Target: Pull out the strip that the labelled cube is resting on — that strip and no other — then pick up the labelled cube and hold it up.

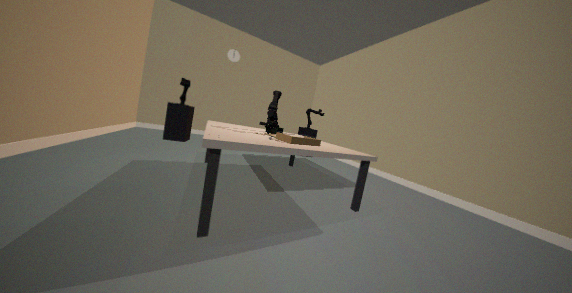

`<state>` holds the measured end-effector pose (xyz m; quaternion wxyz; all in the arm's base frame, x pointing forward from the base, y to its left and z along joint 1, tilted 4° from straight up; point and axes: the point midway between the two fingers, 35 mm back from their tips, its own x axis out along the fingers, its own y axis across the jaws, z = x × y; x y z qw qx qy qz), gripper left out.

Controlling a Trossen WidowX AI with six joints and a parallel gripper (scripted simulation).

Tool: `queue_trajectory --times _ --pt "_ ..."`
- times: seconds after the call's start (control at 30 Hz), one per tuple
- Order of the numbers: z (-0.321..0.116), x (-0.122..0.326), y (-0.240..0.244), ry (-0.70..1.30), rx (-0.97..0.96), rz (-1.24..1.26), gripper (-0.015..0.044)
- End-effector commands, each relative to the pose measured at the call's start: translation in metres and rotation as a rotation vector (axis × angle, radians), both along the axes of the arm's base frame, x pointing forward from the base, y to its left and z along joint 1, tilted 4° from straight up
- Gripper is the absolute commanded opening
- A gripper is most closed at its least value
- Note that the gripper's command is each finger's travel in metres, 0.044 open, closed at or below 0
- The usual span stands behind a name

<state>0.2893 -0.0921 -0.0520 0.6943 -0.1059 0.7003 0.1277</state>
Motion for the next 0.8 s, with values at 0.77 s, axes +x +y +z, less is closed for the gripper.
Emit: queue_trajectory --times 0.77 --pt "-0.004 -0.041 -0.011 0.03 0.0 0.002 0.0"
